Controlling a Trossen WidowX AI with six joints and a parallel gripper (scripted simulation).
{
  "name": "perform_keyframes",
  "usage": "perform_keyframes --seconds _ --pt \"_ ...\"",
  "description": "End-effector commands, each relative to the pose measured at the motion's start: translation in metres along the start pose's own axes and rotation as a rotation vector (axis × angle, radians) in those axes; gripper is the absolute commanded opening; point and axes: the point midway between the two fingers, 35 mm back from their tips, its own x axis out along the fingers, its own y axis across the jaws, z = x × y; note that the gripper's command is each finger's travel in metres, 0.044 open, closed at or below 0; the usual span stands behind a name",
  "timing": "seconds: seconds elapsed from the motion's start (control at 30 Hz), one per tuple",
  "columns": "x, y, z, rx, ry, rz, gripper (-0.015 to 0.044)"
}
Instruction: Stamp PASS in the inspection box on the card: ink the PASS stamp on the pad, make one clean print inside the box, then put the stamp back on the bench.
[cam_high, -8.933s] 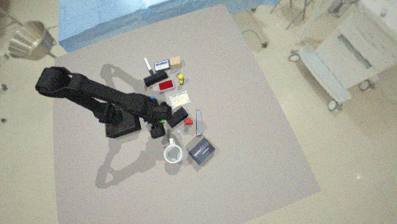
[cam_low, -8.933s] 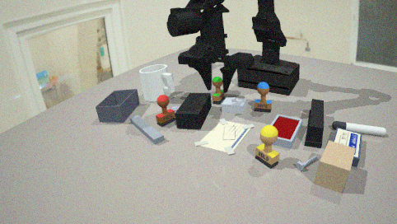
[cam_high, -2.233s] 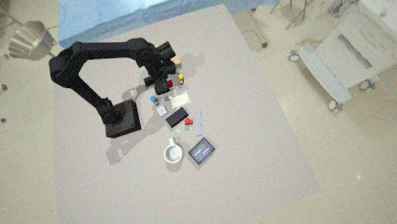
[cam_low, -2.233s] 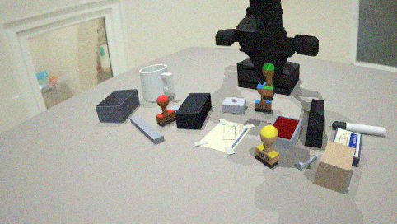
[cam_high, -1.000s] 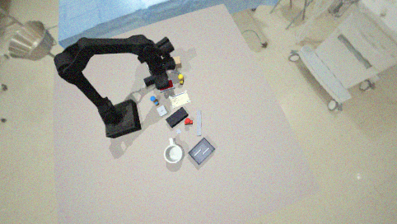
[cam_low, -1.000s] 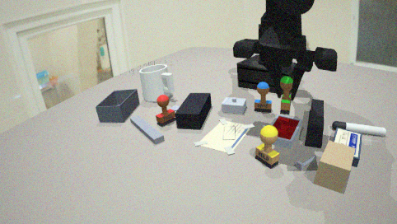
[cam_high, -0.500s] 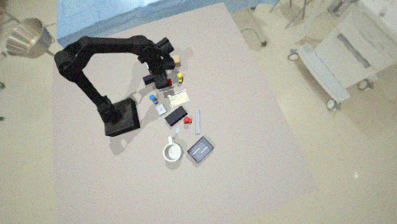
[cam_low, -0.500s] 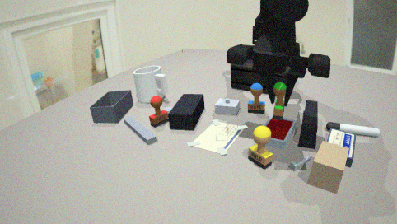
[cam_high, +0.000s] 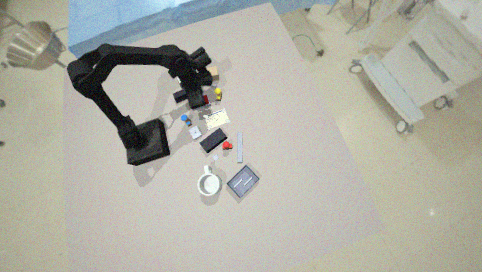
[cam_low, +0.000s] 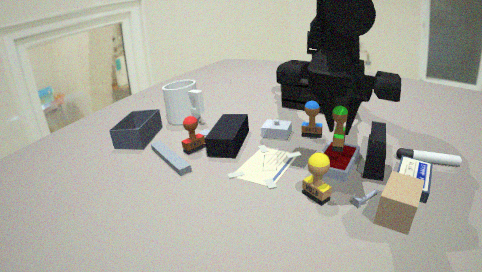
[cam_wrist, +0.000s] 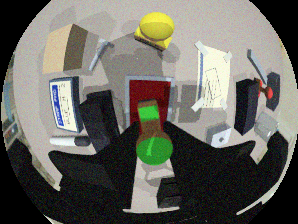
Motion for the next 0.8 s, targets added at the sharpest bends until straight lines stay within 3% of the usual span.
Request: perform_keyframes --seconds 0.0,0.77 --pt "0.004 0.0 -0.001 0.006 0.005 0.001 0.0" --pt "0.017 0.0 -0.003 0.005 0.005 0.002 0.0"
